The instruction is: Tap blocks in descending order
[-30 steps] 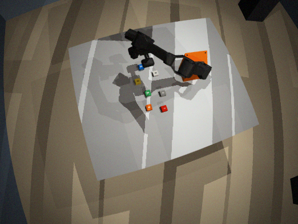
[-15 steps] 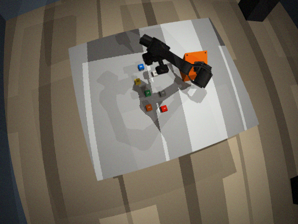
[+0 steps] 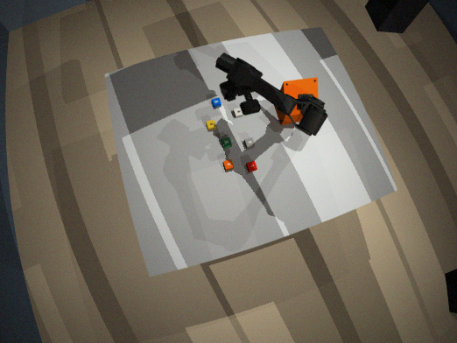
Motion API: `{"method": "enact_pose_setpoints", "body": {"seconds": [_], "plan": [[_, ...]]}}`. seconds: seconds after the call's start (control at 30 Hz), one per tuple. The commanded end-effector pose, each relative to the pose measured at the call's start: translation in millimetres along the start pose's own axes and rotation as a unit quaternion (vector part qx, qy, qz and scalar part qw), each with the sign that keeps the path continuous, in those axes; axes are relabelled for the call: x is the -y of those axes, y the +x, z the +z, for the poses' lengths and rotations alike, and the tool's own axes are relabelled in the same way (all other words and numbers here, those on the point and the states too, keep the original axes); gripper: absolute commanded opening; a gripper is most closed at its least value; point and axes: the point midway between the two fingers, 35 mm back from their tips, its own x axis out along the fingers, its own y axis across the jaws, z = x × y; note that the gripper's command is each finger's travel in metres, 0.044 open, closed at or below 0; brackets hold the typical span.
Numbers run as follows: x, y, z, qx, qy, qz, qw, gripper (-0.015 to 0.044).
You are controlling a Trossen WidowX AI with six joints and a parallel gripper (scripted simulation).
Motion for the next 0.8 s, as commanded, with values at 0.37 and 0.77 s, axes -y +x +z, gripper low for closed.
{"method": "enact_pose_setpoints", "body": {"seconds": [0.37, 0.77], "plan": [[-90, 0, 72, -0.002, -0.001, -0.004, 1.0, 0.04], [-105, 1, 79, -0.001, -0.003, 0.002, 1.0, 0.04]]}}
